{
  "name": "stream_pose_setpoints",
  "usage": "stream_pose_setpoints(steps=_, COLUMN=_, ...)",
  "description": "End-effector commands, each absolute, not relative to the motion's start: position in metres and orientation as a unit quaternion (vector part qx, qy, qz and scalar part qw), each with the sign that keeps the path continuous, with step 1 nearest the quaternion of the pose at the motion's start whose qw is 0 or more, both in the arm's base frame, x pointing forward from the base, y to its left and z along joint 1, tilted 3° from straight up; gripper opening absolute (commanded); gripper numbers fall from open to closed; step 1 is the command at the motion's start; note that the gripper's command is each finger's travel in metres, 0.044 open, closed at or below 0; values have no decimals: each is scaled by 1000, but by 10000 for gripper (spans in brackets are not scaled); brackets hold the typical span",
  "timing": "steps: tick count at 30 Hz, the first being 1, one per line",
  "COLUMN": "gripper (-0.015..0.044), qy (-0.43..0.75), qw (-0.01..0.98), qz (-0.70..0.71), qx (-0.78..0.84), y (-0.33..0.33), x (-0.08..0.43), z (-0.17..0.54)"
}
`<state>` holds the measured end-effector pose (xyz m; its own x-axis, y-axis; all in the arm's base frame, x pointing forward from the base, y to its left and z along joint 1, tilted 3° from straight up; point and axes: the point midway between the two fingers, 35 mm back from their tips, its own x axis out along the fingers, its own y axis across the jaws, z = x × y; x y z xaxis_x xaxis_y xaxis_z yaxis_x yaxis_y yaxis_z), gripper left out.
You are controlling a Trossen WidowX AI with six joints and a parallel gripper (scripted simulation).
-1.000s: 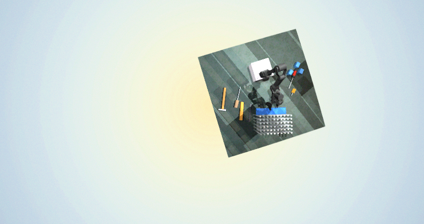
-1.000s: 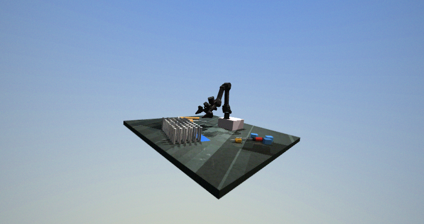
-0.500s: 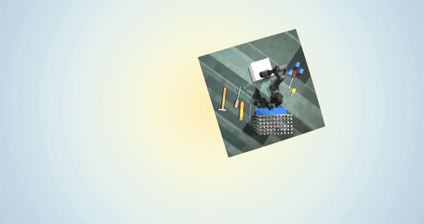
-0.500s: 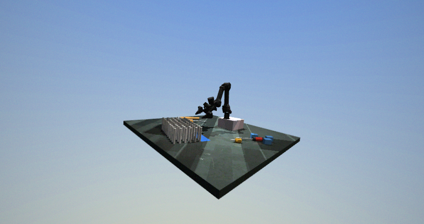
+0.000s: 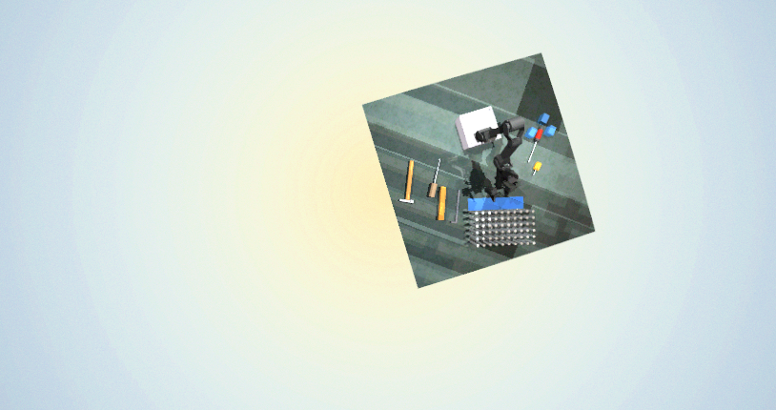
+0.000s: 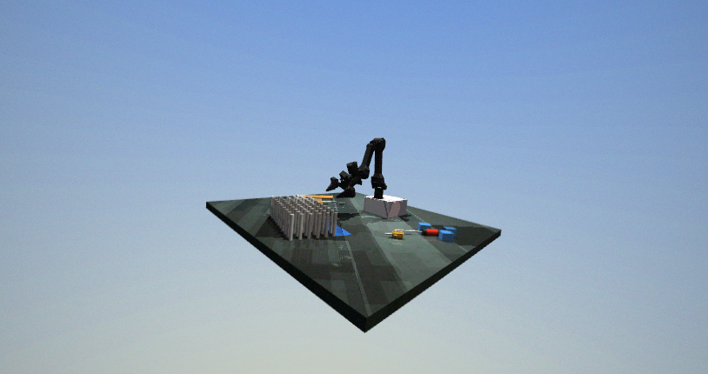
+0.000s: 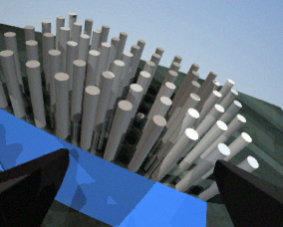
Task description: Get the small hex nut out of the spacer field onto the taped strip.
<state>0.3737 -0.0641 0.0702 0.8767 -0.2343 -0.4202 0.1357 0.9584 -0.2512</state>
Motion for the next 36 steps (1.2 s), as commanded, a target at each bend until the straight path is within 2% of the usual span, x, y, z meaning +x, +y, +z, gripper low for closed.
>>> stream_pose_setpoints(steps=1, gripper=440, qy=239, qw=962, qz=-112, qx=-74, y=-73, x=373, z=67)
stream_pose_setpoints(steps=4, gripper=440, qy=269, qw=940, qz=-195, qx=77, y=-116, x=367, z=54)
stream_pose_setpoints(steps=8, gripper=440, qy=274, qw=860, qz=-323, qx=285, y=-174, x=345, z=39)
stream_pose_setpoints(steps=12, gripper=440, qy=261, qw=799, qz=-387, qx=380, y=-200, x=329, z=33)
stream_pose_setpoints(steps=23, gripper=440, qy=170, qw=569, qz=-542, qx=595, y=-260, x=273, z=22)
stream_pose_setpoints(steps=36, gripper=440, qy=-15, qw=214, qz=-657, qx=723, y=-305, x=188, z=20)
